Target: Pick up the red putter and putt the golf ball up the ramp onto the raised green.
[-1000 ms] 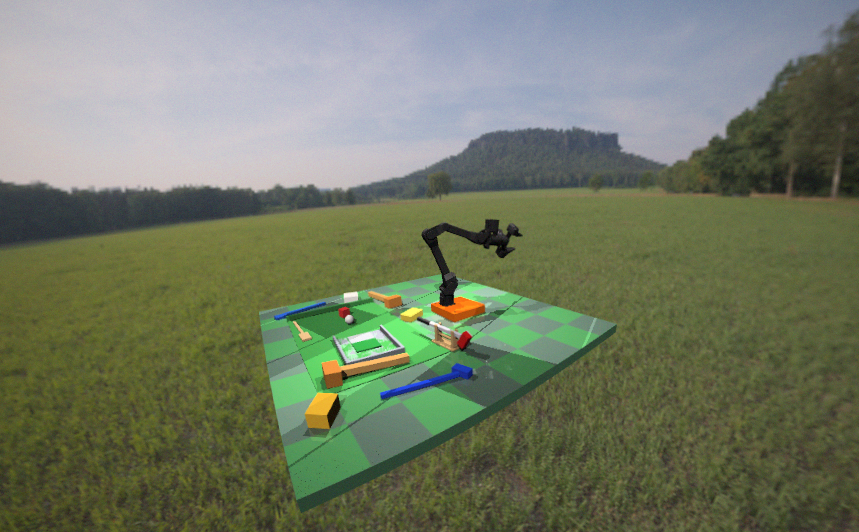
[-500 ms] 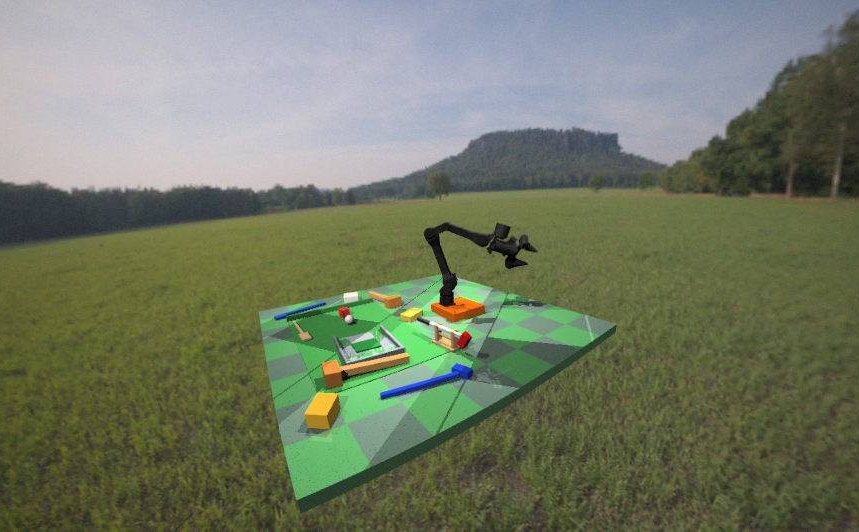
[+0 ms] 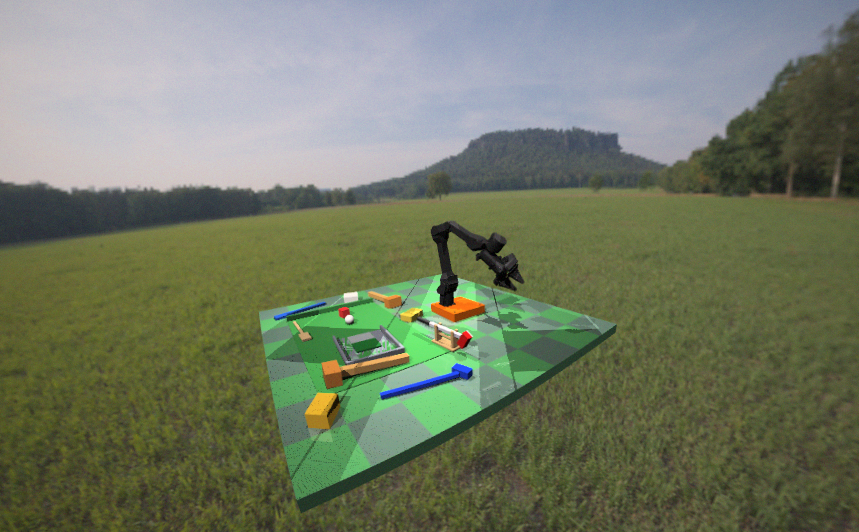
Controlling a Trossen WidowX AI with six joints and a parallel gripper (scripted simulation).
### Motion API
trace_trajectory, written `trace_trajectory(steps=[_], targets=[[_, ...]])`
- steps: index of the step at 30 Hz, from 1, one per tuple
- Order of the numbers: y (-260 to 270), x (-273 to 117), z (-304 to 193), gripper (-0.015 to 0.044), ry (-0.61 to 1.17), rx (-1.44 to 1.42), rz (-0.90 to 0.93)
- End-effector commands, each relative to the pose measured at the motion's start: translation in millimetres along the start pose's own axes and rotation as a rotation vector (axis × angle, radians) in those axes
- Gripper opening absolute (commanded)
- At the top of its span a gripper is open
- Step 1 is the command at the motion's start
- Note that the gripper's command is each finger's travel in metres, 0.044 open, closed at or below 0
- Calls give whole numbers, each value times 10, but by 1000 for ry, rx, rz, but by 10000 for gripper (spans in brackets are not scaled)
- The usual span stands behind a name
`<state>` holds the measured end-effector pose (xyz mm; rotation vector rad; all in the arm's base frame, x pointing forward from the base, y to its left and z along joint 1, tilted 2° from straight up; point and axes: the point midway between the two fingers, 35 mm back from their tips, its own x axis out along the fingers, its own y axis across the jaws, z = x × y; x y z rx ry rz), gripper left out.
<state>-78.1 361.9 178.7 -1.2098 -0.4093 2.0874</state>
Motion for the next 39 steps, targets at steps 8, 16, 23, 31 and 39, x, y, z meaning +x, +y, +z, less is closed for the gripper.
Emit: trace_trajectory(steps=[8,16,23,31,39], targets=[[-175,-578,-1802,440,392,391,16],[123,-1214,-2692,440,570,703,21],[620,-1858,-3213,440,664,1013,80],[732,-1952,-3307,440,672,1077,90],[848,-1827,-3410,440,672,1077,91]])
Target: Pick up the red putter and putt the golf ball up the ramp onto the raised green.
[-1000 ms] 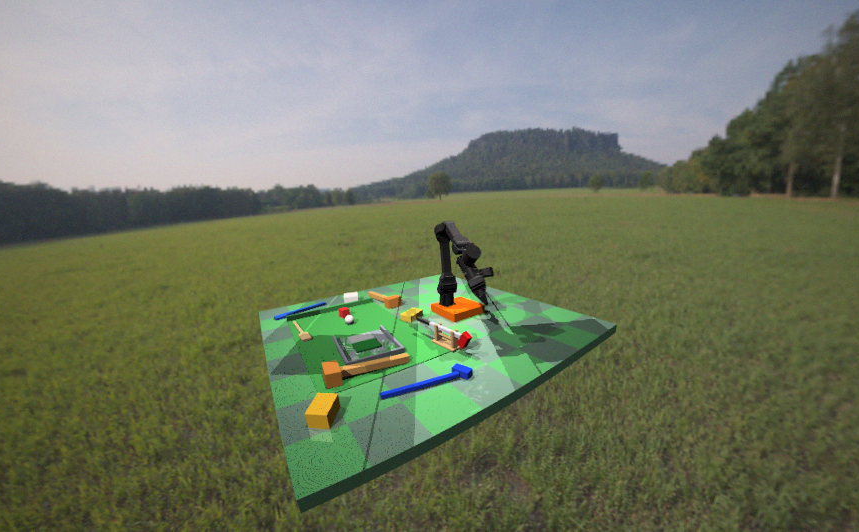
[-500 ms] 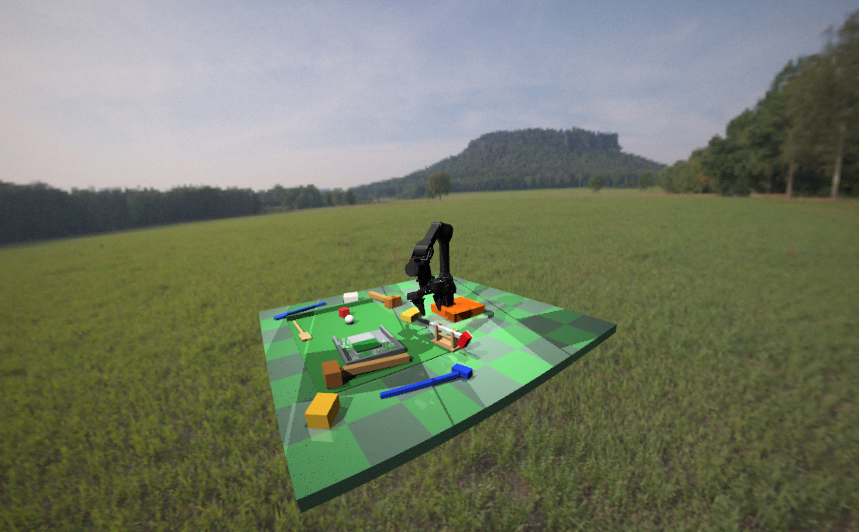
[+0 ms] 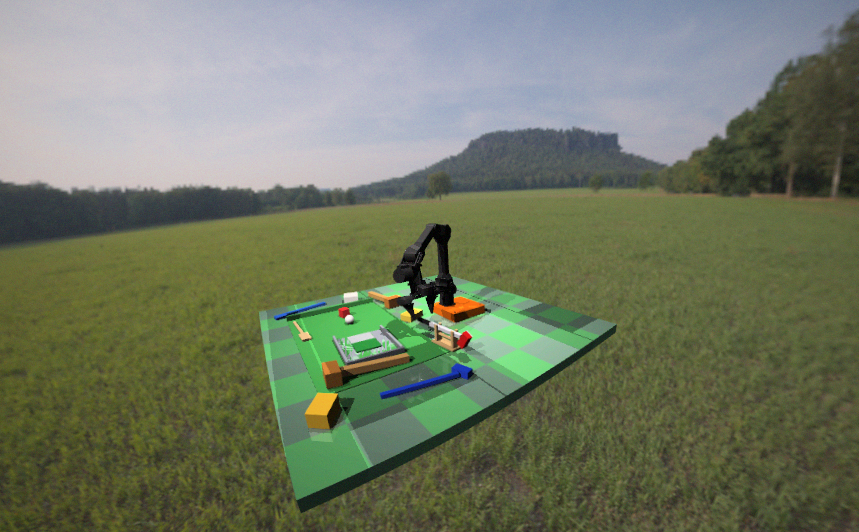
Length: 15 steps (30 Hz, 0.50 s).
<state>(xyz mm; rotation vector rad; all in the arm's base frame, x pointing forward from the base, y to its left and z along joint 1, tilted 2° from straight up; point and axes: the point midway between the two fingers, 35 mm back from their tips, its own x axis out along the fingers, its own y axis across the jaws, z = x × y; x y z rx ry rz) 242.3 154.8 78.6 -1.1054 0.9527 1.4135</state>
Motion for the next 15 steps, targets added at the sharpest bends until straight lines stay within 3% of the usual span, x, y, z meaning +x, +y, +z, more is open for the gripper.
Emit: trace_trajectory(steps=[1,15], targets=[[26,74,-40,440,6,2,12],[30,308,-104,440,6,2,12]])
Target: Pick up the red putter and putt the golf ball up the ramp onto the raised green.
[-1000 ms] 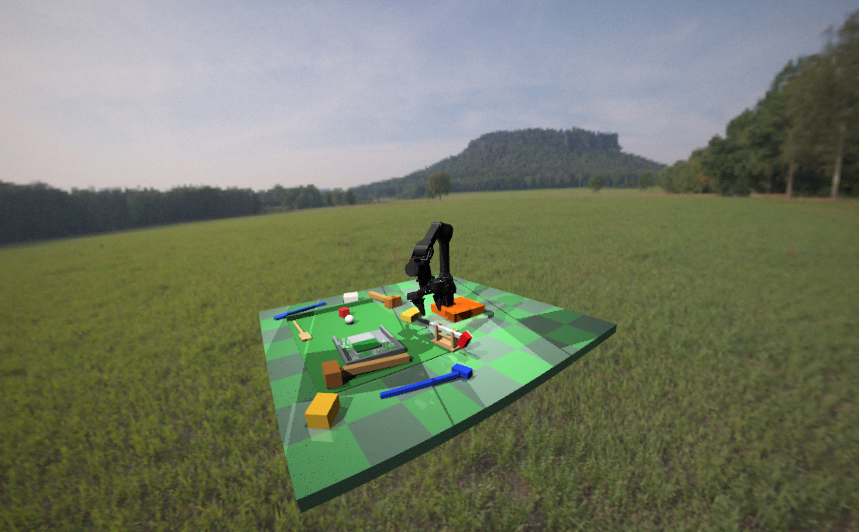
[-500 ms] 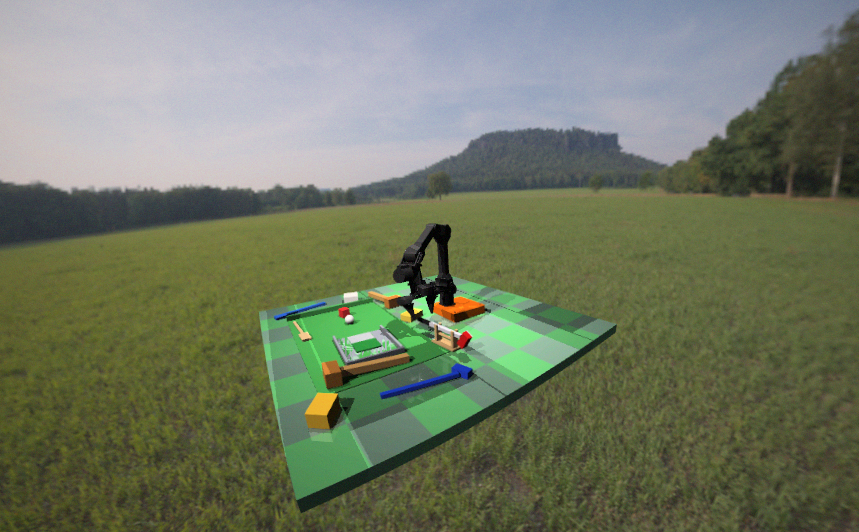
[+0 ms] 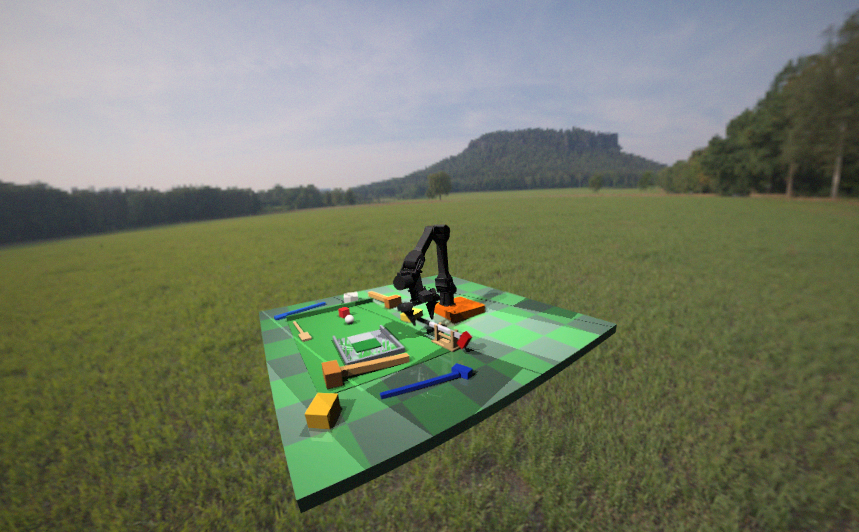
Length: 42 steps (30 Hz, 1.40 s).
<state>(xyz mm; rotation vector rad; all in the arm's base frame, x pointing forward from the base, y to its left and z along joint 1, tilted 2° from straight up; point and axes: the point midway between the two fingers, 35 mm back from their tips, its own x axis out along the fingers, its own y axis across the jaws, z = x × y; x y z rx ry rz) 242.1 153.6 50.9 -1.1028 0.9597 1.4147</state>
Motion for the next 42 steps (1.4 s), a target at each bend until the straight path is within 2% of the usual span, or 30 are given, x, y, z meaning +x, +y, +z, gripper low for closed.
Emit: trace_trajectory(steps=[1,24,39,42], targets=[[21,51,-24,440,4,-1,6],[24,261,-82,440,4,-1,7],[1,236,-64,46,0,0,0],[1,236,-64,26,0,0,0]])
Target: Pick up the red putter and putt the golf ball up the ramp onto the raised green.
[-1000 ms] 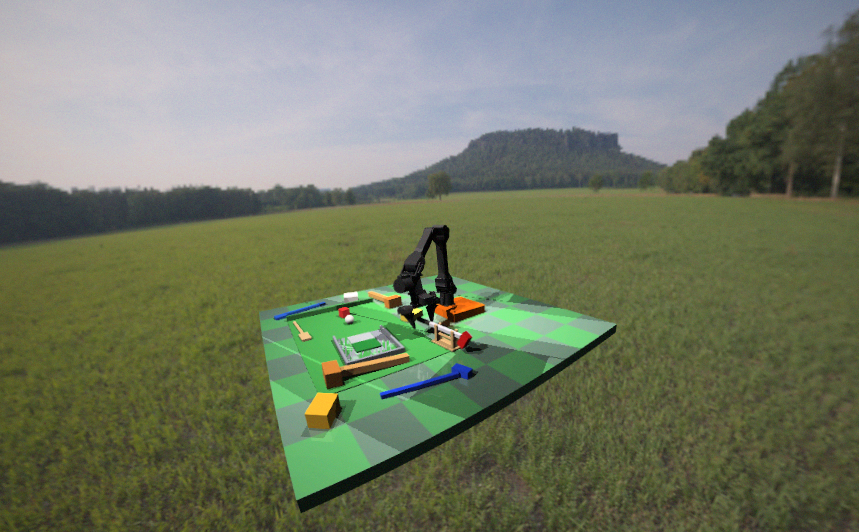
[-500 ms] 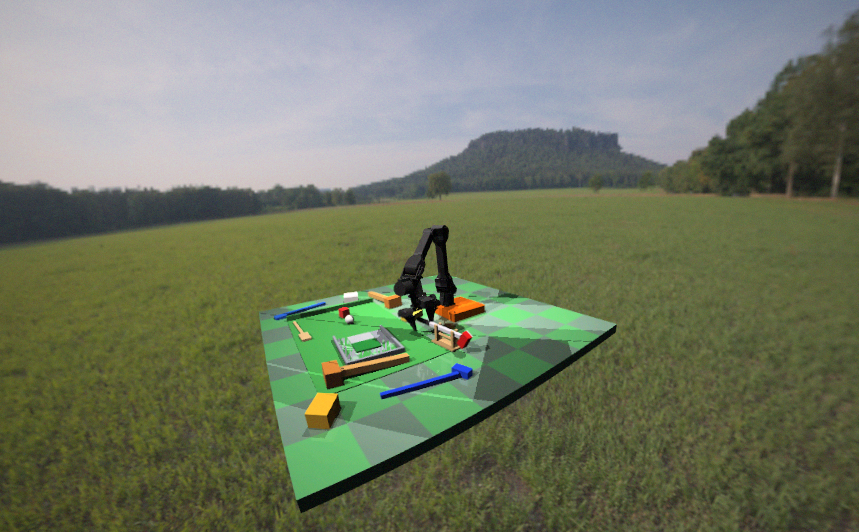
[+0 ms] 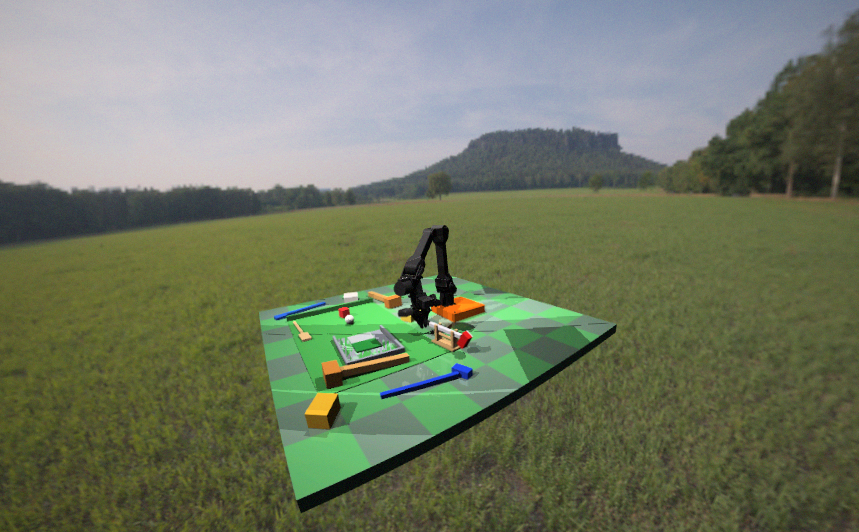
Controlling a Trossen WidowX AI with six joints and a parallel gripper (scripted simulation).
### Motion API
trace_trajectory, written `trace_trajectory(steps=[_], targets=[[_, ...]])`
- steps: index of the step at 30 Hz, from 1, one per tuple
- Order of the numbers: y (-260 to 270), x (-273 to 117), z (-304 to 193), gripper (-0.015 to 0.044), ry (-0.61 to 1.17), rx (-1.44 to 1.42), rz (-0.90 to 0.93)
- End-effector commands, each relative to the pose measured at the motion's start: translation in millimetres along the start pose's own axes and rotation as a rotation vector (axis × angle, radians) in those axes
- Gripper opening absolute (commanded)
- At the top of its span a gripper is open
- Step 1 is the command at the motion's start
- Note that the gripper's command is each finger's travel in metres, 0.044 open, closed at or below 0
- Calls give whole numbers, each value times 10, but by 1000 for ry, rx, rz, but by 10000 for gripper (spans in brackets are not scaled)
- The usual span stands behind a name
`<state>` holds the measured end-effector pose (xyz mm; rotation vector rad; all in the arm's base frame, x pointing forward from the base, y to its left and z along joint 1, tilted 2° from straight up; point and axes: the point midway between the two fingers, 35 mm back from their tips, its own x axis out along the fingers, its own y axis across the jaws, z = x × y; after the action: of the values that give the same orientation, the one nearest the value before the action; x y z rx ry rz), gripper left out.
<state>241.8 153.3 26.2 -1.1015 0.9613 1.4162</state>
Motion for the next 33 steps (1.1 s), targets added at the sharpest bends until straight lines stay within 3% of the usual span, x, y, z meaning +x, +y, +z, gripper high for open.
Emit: trace_trajectory(steps=[1,8,24,33], targets=[[-5,-1,0,20,0,0,-2],[-21,-83,28,0,0,0,-2],[-5,-958,262,0,-1,0,1],[-129,-968,17,0,27,123,-23]])
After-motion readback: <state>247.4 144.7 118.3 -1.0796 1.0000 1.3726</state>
